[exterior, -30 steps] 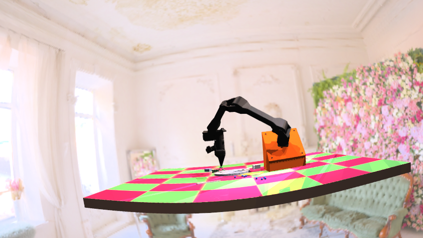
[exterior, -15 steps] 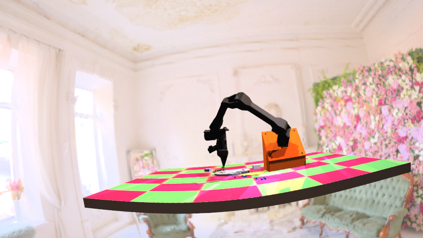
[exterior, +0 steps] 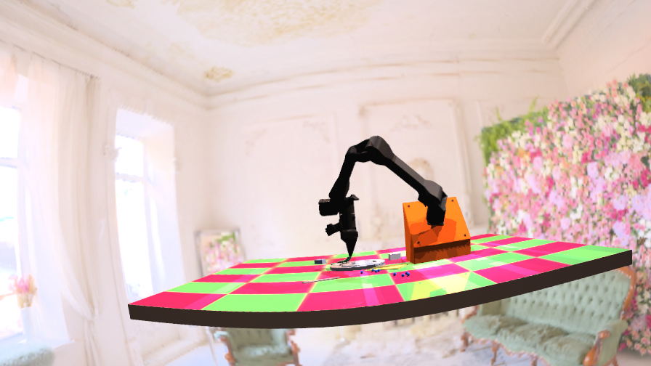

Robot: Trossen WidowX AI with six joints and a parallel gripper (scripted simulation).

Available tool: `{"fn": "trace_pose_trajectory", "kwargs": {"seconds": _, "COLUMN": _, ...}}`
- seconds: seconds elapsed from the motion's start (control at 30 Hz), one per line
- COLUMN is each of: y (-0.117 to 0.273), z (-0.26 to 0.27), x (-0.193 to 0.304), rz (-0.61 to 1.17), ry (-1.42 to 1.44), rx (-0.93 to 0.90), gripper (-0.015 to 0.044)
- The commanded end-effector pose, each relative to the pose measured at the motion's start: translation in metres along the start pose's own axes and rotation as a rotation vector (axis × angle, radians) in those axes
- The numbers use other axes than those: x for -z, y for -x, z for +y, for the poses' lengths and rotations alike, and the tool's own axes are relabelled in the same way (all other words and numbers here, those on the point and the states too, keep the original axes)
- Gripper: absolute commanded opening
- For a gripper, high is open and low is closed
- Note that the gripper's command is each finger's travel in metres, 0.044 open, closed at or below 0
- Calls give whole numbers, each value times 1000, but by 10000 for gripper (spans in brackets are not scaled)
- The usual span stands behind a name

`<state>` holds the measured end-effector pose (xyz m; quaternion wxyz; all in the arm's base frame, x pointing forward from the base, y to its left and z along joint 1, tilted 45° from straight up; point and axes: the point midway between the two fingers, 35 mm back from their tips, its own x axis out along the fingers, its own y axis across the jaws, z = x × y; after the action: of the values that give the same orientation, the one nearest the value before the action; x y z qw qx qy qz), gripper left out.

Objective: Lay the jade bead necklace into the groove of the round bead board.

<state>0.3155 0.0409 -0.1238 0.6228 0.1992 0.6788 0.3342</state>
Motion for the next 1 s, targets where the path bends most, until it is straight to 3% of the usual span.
{"fn": "trace_pose_trajectory", "kwargs": {"seconds": 0.0, "y": -1, "z": 6, "x": 5, "rz": 0, "ry": -7, "rx": -5, "gripper": 0}}
{"fn": "trace_pose_trajectory", "kwargs": {"seconds": 0.77, "y": -22, "z": 6, "x": 5, "rz": 0, "ry": -7, "rx": -6, "gripper": 0}}
{"fn": "trace_pose_trajectory", "kwargs": {"seconds": 0.97, "y": -18, "z": 6, "x": 3, "rz": -5, "ry": 1, "rx": -2, "gripper": 157}}
